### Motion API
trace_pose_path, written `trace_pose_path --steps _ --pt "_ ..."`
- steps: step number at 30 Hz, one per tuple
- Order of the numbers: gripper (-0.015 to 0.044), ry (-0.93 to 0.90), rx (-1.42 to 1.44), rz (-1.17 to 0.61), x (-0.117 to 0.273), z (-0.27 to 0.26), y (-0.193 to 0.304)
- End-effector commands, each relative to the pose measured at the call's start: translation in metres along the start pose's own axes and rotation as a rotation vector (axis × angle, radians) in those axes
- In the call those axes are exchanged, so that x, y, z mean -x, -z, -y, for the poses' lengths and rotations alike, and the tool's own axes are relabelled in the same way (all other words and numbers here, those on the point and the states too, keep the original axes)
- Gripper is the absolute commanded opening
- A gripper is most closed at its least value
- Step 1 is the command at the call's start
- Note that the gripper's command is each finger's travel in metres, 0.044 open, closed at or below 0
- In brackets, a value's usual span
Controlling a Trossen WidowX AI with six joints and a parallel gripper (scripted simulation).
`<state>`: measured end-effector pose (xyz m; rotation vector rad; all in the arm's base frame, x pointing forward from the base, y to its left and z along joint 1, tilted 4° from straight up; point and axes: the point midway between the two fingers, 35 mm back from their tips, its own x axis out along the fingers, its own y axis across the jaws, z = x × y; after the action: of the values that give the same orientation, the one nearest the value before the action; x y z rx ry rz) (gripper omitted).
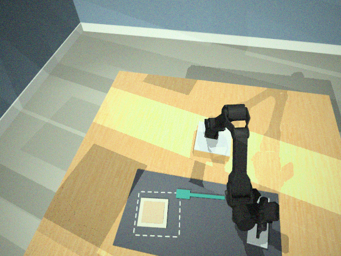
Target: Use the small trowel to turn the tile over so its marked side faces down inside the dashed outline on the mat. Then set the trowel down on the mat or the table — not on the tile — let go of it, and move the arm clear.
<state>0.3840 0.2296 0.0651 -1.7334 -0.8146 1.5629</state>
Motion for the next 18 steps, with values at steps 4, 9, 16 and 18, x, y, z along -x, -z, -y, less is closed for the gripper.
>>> trace_pose_path --steps 4,9,16,18 --pt "0.0000 0.005 -0.001 0.003 -0.0064 -0.0075 -0.0016" --pt "0.0079 0.005 -0.001 0.003 -0.0070 -0.0083 -0.0017" --pt "0.0263 0.005 -0.001 0.003 -0.0070 -0.0083 -0.0017" --pt "0.0300 0.005 -0.001 0.003 -0.0070 -0.0083 -0.0017"
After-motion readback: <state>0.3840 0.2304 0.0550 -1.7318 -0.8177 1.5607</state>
